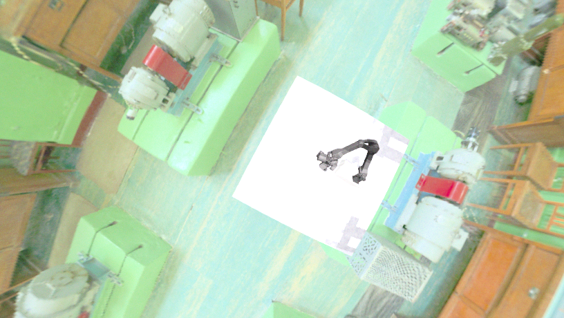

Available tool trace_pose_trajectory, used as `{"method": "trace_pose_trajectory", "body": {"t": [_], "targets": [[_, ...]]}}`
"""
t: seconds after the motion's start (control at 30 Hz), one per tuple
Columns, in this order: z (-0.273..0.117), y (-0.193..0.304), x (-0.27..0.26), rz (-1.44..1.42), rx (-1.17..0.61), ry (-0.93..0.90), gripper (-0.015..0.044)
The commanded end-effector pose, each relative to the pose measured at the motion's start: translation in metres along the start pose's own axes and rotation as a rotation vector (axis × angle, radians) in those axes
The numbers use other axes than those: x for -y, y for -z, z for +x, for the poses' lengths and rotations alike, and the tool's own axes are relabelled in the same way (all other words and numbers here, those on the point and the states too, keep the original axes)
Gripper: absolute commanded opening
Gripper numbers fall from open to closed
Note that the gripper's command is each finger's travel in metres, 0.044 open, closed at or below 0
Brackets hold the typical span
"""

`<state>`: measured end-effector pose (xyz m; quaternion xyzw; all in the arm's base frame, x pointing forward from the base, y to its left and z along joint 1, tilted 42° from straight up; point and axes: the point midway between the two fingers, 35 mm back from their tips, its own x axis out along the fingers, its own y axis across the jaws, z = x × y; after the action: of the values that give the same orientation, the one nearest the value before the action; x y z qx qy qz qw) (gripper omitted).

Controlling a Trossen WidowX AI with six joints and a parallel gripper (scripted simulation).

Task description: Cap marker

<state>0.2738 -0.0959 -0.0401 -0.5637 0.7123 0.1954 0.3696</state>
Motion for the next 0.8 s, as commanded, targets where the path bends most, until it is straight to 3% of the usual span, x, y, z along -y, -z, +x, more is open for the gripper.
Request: {"method": "trace_pose_trajectory", "body": {"t": [0.0, 0.77], "targets": [[0.012, 0.002, -0.002, -0.001, -0.009, -0.006, 0.0], [0.049, 0.0, -0.004, -0.001, -0.012, -0.006, 0.0]]}}
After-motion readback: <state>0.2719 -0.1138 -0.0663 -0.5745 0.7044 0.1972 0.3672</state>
